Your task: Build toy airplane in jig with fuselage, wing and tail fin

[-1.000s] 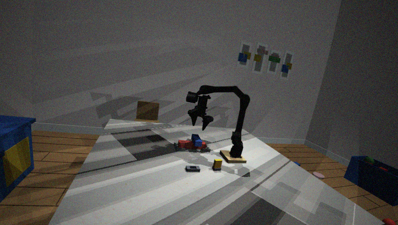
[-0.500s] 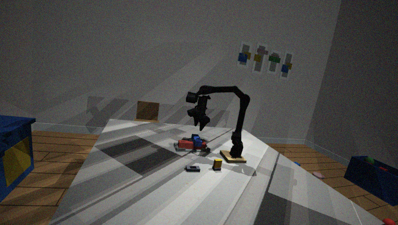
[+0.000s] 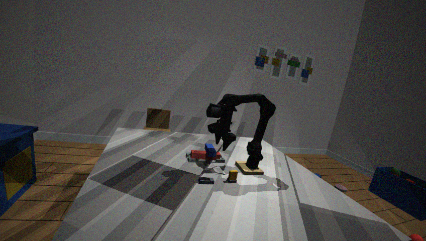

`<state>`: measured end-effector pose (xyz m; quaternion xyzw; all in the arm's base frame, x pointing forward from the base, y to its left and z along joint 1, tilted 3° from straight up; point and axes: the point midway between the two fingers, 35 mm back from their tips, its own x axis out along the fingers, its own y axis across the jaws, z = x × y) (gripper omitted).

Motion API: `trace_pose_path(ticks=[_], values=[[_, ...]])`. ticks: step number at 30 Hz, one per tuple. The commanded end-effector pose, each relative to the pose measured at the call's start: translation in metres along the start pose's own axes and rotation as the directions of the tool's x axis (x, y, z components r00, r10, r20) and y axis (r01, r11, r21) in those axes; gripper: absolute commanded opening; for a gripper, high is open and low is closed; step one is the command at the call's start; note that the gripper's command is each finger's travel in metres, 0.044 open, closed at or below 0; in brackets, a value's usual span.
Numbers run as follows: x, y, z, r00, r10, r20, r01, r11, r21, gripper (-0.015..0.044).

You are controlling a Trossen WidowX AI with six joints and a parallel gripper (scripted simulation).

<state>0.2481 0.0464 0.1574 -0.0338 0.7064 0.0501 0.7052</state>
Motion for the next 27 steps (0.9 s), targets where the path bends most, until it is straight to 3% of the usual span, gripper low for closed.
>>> trace_pose_path(ticks=[1,6,13,19,27], values=[[0.001,0.053,-0.023,1.0,0.007,-0.013,-0.007,1.0,0.001,0.044],[0.002,0.096,-0.051,1.0,0.01,-0.021,-0.01,1.0,0.0,0.044],[0.003,0.097,-0.052,1.0,0.01,-0.021,-0.01,1.0,0.0,0.044],[0.056,0.098,-0.053,1.0,0.01,-0.021,-0.01,1.0,0.0,0.044],[0.068,0.098,-0.054,1.0,0.01,-0.021,-0.01,1.0,0.0,0.044]])
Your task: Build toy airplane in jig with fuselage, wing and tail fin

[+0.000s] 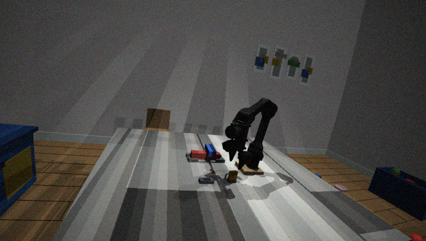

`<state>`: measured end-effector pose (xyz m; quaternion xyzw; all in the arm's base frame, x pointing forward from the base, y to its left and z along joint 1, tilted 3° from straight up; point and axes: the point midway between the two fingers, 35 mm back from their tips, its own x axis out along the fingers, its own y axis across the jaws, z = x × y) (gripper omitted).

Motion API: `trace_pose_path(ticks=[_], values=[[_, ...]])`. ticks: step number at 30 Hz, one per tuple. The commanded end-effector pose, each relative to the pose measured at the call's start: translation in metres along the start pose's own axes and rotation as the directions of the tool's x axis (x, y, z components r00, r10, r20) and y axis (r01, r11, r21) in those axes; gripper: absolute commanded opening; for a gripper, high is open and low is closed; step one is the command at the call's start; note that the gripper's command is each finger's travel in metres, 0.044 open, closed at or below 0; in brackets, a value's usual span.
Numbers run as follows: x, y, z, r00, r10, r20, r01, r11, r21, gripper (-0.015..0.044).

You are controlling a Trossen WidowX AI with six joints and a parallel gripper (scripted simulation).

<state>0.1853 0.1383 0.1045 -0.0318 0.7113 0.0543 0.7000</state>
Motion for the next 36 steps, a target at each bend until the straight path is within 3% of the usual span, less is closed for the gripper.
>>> trace_pose_path(ticks=[1,36], values=[[0.016,0.0,-0.002,1.0,0.0,-0.007,0.0,1.0,0.003,0.044],[0.067,0.0,-0.002,1.0,0.001,-0.008,-0.001,1.0,0.003,0.044]])
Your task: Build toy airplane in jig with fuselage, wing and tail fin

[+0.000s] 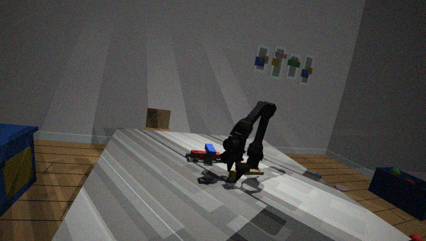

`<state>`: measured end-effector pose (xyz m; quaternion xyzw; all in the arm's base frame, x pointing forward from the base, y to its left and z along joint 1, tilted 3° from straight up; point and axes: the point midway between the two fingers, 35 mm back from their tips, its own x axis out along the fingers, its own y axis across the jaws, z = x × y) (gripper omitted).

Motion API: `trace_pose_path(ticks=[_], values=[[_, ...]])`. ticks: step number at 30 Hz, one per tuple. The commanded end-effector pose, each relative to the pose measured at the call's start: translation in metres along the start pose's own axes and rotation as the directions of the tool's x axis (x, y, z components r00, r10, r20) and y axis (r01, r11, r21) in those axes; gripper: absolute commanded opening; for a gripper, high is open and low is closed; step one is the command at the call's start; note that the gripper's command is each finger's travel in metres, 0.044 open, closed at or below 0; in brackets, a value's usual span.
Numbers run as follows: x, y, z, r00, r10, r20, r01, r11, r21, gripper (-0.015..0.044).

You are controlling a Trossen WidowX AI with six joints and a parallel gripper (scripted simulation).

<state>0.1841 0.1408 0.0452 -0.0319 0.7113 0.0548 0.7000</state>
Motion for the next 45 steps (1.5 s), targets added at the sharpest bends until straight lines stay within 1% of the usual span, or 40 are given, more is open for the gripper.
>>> trace_pose_path(ticks=[1,4,19,26,35,45], values=[[0.009,-0.001,-0.002,1.0,0.0,-0.008,0.0,1.0,0.004,0.044],[0.012,-0.001,-0.003,1.0,0.0,-0.008,0.0,1.0,0.004,0.044],[0.012,-0.001,-0.003,1.0,0.0,-0.008,0.0,1.0,0.004,0.0046],[0.012,-0.001,-0.003,1.0,0.0,-0.008,0.0,1.0,0.004,0.0],[-0.004,0.005,0.008,0.998,0.048,0.029,-0.049,0.998,0.027,0.0],[-0.03,0.006,0.011,0.999,0.039,0.023,-0.04,0.999,0.023,0.0]])
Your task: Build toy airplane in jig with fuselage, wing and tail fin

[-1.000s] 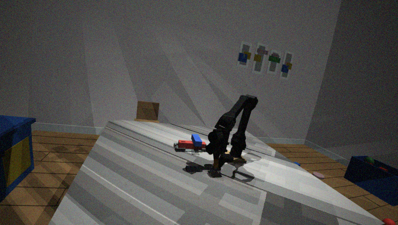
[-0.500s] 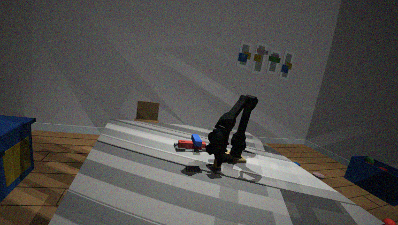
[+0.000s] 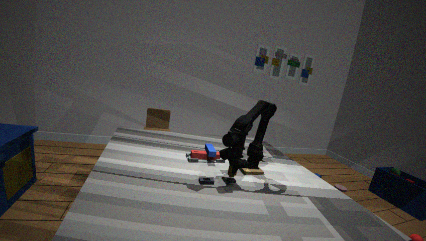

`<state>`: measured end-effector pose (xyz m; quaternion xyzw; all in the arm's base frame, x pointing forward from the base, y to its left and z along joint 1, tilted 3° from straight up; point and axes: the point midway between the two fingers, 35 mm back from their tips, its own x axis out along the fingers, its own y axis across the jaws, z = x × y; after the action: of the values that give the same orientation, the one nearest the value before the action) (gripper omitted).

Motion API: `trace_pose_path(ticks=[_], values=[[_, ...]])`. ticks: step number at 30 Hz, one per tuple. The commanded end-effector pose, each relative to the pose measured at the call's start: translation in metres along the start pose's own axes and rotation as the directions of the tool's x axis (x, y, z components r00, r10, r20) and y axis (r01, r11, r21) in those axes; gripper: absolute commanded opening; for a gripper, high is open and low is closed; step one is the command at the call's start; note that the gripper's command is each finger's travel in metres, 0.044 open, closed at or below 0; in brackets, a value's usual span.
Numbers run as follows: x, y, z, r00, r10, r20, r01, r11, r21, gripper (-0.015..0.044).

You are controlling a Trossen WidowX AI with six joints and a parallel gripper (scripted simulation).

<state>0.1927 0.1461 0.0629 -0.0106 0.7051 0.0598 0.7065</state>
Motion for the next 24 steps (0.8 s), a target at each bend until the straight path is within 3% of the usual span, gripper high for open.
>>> trace_pose_path(ticks=[1,24], values=[[-0.015,0.002,0.002,1.0,0.002,0.001,-0.002,1.0,0.0,0.0],[-0.086,0.0,-0.004,0.999,-0.029,-0.021,0.029,0.999,-0.015,0.0]])
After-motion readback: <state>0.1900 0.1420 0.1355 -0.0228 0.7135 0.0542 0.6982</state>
